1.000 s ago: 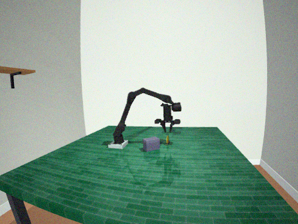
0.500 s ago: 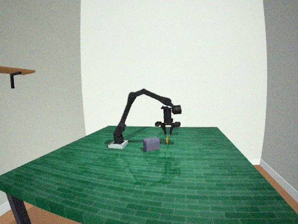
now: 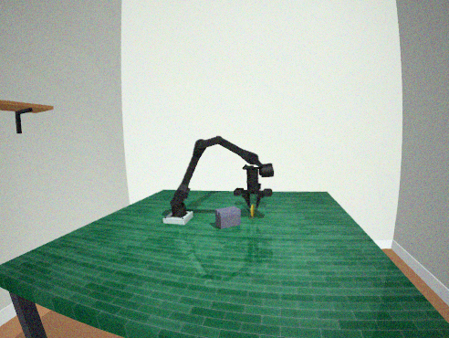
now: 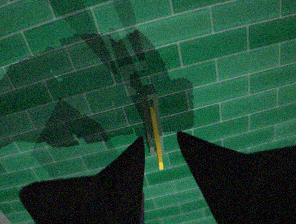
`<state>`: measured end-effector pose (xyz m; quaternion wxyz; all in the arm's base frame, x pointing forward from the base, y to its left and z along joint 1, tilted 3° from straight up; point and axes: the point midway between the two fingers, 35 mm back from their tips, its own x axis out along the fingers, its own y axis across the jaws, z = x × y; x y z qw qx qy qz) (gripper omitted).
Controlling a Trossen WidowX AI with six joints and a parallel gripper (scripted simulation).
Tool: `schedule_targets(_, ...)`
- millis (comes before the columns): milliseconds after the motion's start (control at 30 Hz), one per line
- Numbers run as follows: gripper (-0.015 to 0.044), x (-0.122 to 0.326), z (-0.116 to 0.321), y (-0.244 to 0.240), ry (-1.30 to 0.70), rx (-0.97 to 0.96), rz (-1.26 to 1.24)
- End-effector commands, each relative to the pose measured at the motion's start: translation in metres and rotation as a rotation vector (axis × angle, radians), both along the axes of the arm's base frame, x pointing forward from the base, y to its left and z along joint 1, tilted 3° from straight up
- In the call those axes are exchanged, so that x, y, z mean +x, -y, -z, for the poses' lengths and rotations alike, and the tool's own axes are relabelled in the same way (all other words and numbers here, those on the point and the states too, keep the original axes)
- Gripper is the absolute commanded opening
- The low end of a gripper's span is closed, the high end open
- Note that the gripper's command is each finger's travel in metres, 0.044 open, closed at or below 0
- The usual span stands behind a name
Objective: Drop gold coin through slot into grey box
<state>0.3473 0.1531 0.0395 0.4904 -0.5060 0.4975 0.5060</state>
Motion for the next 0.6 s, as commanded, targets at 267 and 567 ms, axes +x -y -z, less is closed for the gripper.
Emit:
schedule_targets(267,0.0161,-0.003,0.024,0.002,-0.012,-0.008,-0.005)
schedule_targets(567,0.0134,-0.004,0.032,0.003,-0.012,-0.008,-0.005)
